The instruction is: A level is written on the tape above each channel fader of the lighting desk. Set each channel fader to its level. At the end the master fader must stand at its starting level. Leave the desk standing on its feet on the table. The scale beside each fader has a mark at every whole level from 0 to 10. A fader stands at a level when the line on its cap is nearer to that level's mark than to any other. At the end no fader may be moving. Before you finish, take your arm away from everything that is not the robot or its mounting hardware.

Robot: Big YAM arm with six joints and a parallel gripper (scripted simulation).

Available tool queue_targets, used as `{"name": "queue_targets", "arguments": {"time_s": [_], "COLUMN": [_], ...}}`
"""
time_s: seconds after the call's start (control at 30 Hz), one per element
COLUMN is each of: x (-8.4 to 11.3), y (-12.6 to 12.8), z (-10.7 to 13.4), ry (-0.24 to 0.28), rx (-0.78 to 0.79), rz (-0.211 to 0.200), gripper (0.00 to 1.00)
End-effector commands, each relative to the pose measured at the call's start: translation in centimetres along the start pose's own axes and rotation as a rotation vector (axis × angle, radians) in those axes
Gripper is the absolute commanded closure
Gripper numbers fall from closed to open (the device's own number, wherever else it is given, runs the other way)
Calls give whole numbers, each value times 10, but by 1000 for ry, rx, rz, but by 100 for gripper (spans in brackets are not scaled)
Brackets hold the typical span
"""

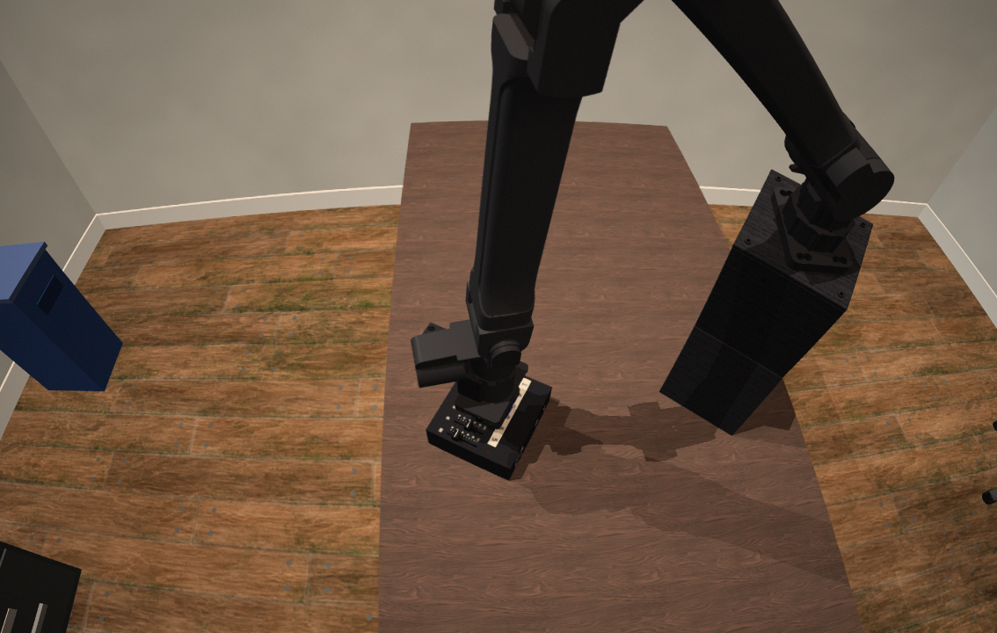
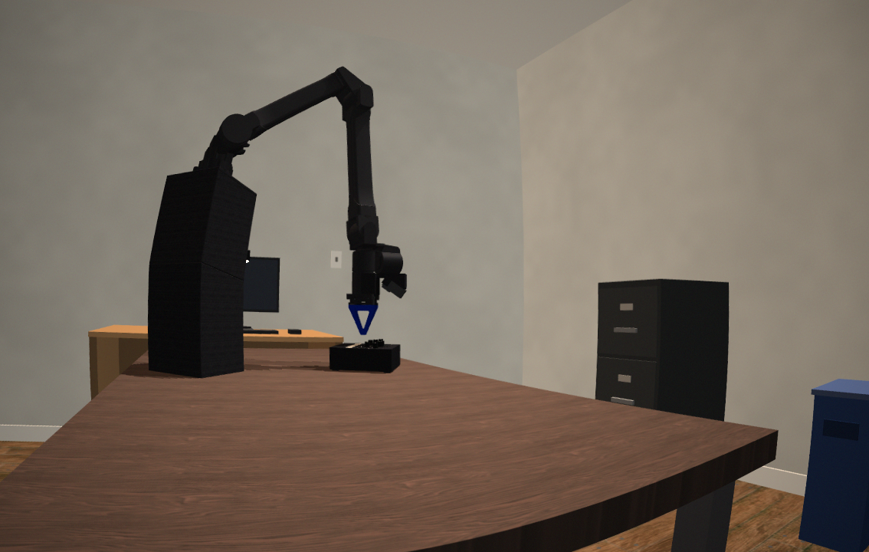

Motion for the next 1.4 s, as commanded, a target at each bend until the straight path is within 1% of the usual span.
{"name": "queue_targets", "arguments": {"time_s": [0.0,0.47,1.37], "x": [-6,-9,-9], "y": [2,2,2], "z": [-1,1,1], "ry": [-7,-4,-4], "rx": [-3,-2,-2], "rz": [-4,-1,-1], "gripper": [100,100,100]}}
Point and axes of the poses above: the point where the finger pads meet when closed, its own x axis back along the fingers, its own y axis across the jaws, z = x × y, the point moved 9 cm from there along x, back along the fingers, and after that the axes turned 1 degree about x, right-handed, at the moved point
